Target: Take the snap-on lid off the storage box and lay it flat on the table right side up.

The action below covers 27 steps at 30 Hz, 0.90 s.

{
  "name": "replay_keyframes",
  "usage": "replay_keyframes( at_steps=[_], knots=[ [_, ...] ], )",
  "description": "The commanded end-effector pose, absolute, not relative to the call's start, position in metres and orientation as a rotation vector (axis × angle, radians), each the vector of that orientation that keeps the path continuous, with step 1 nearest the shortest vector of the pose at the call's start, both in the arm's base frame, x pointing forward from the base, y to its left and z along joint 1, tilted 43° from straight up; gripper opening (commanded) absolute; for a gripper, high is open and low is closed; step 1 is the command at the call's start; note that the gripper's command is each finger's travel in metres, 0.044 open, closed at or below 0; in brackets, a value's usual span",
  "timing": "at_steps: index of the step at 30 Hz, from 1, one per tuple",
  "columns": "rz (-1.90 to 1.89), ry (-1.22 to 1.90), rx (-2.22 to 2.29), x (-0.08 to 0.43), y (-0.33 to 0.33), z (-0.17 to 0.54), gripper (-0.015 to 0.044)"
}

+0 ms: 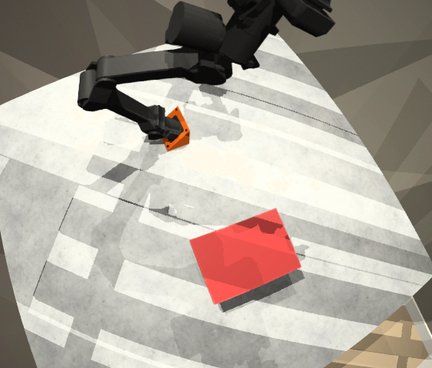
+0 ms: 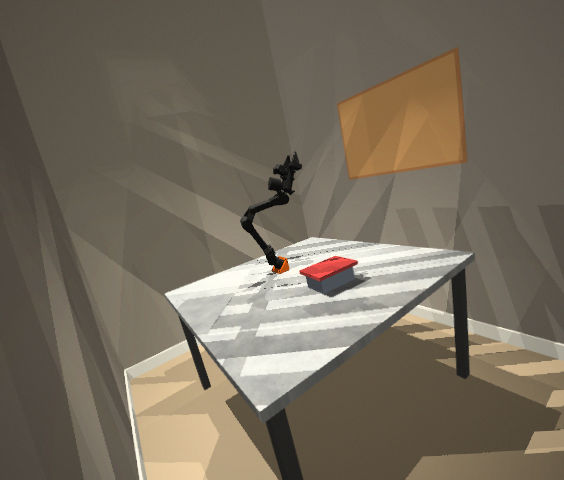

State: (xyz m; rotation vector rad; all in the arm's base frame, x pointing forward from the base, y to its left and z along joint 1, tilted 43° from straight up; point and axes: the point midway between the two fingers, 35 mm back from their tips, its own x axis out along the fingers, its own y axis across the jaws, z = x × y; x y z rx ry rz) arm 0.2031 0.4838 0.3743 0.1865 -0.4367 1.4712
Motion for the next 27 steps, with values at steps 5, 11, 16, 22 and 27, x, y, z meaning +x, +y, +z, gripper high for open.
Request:
replay_keyframes(
  at_steps=[5,11,16,22,27],
  knots=[
    [1.325,-0.096,0.322,0.240,0.479,0.336,0.0269],
    [1.001,0.304,0.508,0.285,0.453,0.271,0.0235],
    [0.670,0.522,0.638,0.310,0.415,0.217,0.0235],
    [0.280,0.637,0.750,0.325,0.357,0.165,0.0235],
    [-0.122,0.622,0.825,0.325,0.285,0.124,0.0235]
  ],
)
